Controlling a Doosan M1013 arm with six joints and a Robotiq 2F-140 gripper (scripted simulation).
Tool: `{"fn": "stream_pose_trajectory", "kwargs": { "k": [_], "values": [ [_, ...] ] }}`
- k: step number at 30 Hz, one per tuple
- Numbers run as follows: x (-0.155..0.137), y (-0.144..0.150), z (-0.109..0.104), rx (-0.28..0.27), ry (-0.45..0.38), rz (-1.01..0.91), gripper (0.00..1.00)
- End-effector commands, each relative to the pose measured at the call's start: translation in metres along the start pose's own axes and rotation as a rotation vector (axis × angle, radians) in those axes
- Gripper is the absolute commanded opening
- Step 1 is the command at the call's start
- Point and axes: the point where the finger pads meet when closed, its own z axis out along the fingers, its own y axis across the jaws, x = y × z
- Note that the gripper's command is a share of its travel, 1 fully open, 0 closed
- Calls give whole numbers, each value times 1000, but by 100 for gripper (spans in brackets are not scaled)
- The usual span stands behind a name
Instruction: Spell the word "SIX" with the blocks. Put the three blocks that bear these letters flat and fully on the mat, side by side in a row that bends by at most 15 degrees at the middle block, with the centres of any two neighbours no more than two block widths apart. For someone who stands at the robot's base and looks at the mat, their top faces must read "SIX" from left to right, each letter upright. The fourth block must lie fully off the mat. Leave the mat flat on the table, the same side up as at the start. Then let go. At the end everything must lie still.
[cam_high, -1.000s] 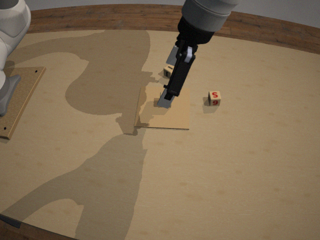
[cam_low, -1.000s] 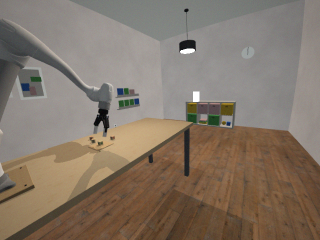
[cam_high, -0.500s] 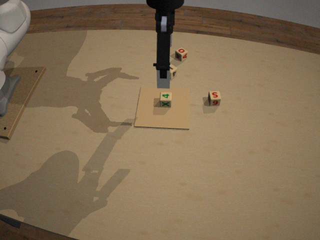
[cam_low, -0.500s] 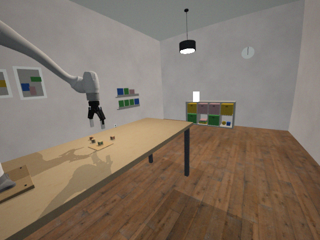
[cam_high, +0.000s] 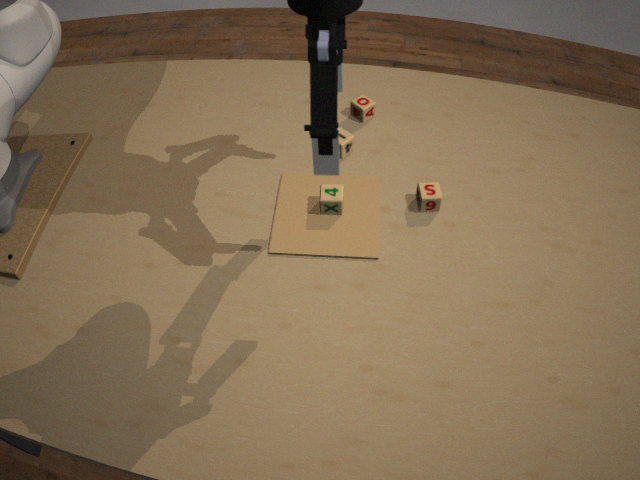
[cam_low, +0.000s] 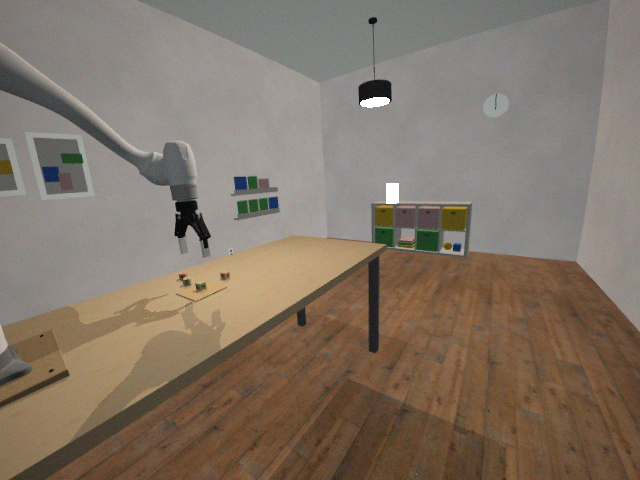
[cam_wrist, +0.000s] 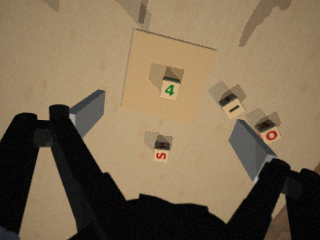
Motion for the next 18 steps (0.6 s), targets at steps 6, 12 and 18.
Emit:
{"fn": "stream_pose_trajectory", "kwargs": {
  "k": [6,12,18],
  "values": [
    [0,0,3,-2,-2,159,100],
    [0,0,7,-3,-2,365,100],
    [0,0,11,-4,-2,553,100]
  ]
}}
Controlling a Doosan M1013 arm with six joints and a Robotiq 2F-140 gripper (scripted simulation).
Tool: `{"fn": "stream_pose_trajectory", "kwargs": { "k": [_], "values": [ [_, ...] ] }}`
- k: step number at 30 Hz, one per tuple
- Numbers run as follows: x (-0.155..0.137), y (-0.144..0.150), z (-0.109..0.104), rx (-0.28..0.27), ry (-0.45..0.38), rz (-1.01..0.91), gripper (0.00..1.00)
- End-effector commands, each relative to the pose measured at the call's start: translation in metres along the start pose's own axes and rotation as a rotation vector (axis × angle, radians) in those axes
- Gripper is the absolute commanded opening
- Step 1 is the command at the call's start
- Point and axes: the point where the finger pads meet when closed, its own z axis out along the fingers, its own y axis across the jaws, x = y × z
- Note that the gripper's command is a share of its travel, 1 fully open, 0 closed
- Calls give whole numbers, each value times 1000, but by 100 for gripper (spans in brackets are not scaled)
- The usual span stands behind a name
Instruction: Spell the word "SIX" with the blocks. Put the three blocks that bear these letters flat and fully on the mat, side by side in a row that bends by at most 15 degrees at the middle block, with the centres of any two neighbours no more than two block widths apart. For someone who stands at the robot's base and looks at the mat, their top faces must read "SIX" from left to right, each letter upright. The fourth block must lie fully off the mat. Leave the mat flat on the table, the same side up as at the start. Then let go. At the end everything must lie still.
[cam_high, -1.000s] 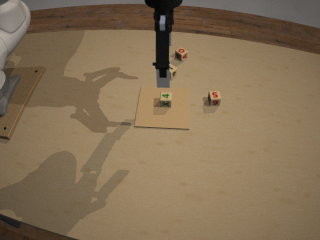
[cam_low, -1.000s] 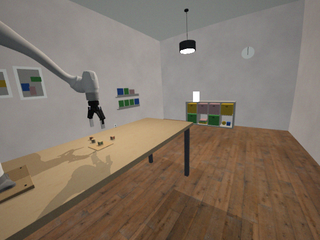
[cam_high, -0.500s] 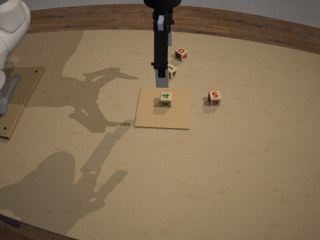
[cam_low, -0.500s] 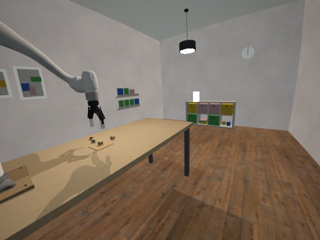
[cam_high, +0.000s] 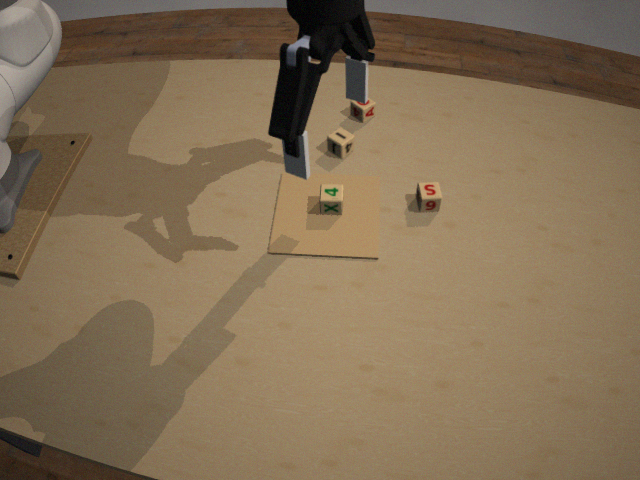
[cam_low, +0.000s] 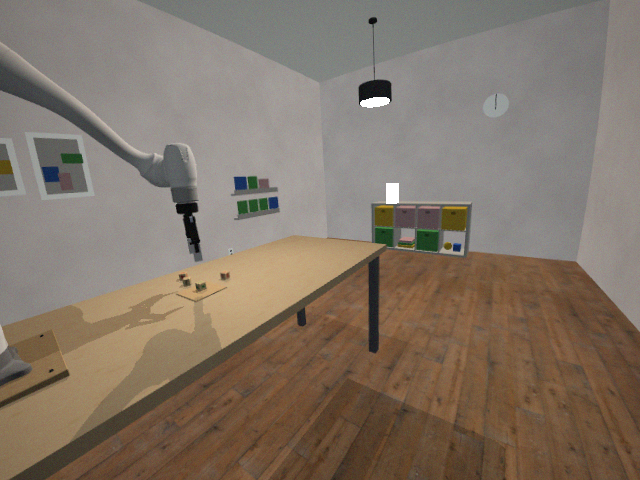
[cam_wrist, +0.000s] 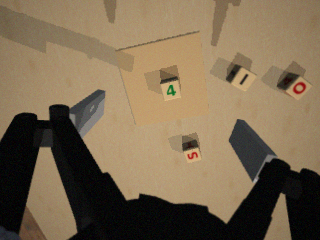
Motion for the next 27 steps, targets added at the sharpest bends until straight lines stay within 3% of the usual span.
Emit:
{"fn": "stream_pose_trajectory", "kwargs": {
  "k": [1,3,27],
  "values": [
    [1,1,4,-1,1,139,100],
    [1,1,4,-1,1,139,100],
    [1,1,20,-1,2,907,100]
  ]
}}
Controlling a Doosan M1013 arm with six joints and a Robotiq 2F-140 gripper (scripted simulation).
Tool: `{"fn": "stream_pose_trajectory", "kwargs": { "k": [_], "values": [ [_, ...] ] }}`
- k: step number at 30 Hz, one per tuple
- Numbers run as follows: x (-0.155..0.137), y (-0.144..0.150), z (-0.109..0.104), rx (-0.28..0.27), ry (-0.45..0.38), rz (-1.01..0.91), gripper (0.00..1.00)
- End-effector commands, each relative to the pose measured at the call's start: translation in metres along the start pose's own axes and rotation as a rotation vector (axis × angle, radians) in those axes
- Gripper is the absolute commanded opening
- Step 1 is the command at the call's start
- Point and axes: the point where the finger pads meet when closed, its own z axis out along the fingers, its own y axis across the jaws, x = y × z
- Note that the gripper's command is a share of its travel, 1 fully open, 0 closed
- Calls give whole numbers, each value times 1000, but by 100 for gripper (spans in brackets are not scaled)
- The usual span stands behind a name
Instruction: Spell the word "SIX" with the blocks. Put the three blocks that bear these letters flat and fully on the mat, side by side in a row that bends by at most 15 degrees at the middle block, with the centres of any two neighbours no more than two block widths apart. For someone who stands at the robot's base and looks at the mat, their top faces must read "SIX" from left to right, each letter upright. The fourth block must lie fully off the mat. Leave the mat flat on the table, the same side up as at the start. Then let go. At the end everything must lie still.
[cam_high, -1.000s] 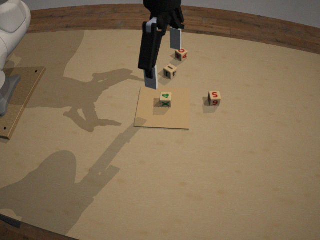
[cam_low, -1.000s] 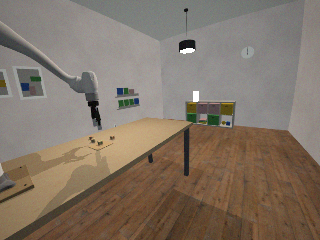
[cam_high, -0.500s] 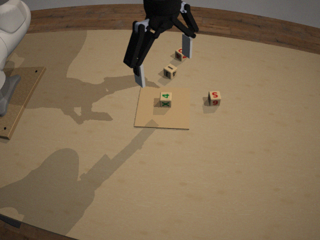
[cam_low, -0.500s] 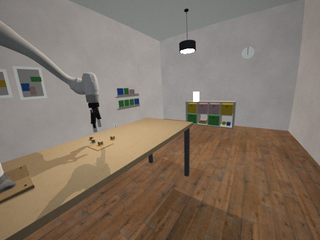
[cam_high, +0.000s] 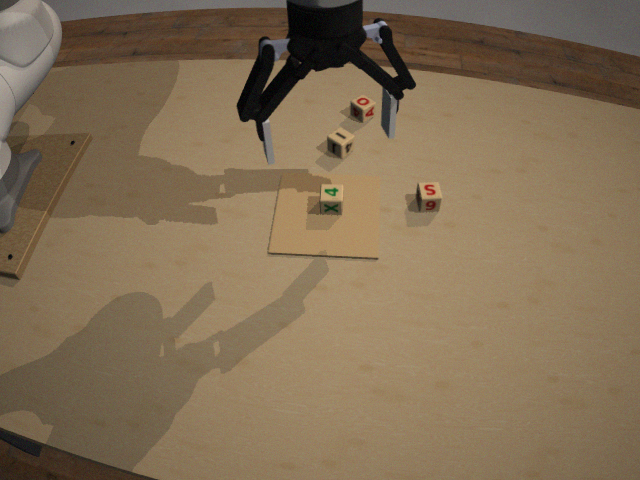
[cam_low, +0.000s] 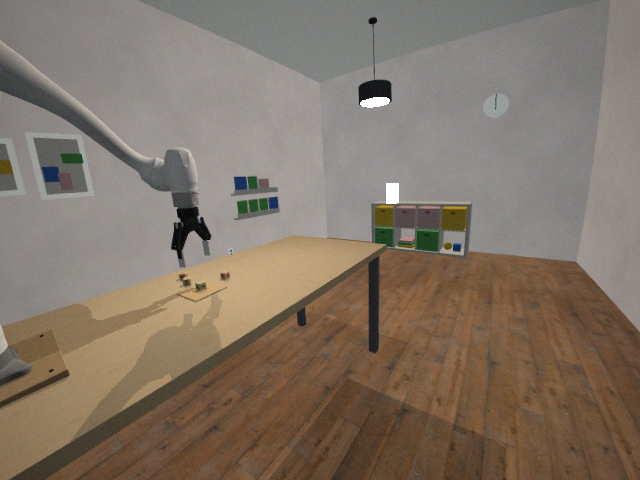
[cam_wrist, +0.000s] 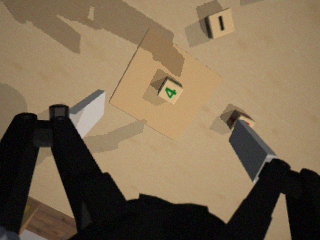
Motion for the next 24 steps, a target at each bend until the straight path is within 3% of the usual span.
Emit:
{"fn": "stream_pose_trajectory", "kwargs": {
  "k": [1,7,12,13,24],
  "values": [
    [1,0,4,0,1,139,100],
    [1,0,8,0,1,306,100],
    [1,0,8,0,1,322,100],
    [1,0,8,0,1,322,40],
    [1,0,8,0,1,322,40]
  ]
}}
